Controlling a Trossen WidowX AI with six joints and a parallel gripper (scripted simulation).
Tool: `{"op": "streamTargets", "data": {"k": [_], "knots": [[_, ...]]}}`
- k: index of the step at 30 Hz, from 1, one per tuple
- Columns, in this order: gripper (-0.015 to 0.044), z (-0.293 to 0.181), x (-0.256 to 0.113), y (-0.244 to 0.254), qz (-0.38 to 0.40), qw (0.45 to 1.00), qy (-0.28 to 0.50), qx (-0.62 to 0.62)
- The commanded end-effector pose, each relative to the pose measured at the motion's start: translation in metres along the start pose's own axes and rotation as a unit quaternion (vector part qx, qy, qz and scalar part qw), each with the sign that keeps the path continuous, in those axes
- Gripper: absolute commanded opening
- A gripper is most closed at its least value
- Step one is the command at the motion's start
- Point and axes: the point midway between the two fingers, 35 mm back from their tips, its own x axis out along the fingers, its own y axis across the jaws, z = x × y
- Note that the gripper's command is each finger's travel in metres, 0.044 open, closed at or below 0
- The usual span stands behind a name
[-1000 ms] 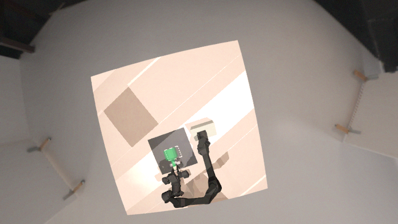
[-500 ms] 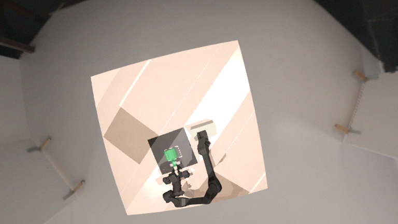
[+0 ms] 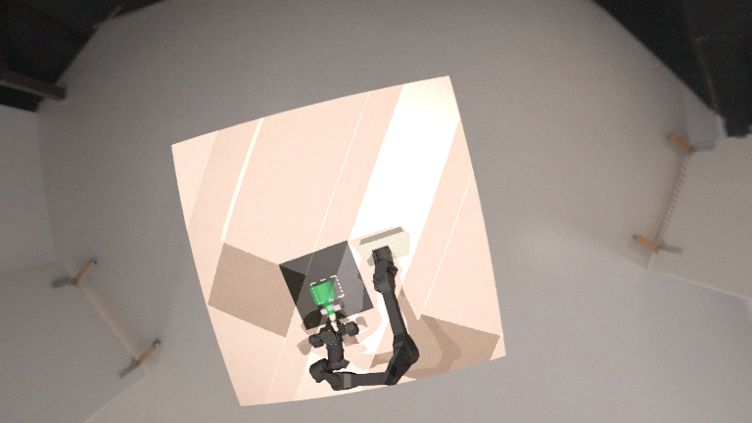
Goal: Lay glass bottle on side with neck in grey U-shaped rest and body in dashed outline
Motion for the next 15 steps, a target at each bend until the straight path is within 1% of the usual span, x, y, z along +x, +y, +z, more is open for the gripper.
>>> {"op": "streamTargets", "data": {"k": [1, 15], "knots": [[0.0103, -0.0014, 0.0030, -0.0001, 0.000, 1.000, 0.000, 0.001], [0.0103, -0.0029, 0.0055, -0.0002, 0.000, 1.000, 0.001, -0.002]]}}
